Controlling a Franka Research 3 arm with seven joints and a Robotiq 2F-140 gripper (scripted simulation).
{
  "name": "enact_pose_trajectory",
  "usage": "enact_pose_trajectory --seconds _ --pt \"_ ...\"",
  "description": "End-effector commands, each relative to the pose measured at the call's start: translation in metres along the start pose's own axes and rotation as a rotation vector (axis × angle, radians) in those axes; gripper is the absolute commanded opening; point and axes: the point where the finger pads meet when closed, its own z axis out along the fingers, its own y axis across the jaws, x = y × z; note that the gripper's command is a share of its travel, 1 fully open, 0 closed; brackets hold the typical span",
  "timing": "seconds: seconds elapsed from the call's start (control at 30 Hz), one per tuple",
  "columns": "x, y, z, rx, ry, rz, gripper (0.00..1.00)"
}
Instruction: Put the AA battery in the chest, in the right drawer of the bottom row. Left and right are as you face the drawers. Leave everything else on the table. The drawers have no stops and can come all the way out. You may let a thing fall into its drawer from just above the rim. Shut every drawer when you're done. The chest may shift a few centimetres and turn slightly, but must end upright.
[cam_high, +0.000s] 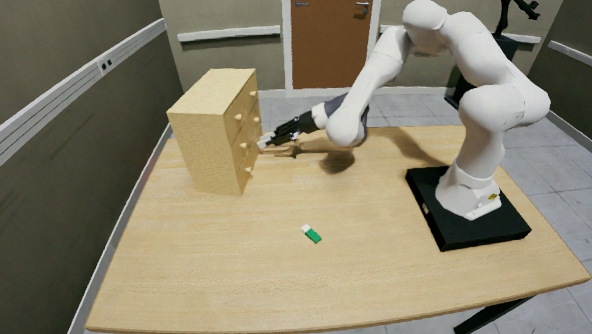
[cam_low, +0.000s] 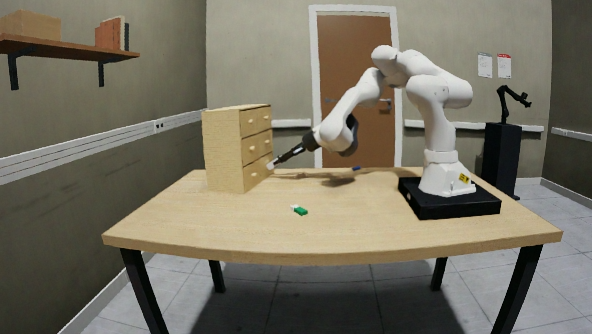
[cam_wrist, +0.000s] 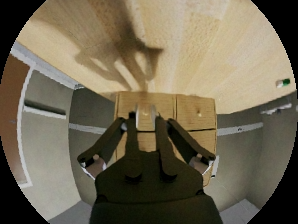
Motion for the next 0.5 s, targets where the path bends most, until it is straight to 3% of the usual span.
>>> enact_pose_trajectory --seconds 0.0,0.17,0.2,0.47 --pt "-0.0004 0.0013 0.0013 -0.002 0.001 0.006 0.28" --pt "-0.0004 0.0013 0.0013 -0.002 0.001 0.006 0.28" --pt "-0.0004 0.0013 0.0013 -0.002 0.001 0.006 0.17" --pt "-0.0004 0.0013 0.0013 -0.002 0.001 0.006 0.17"
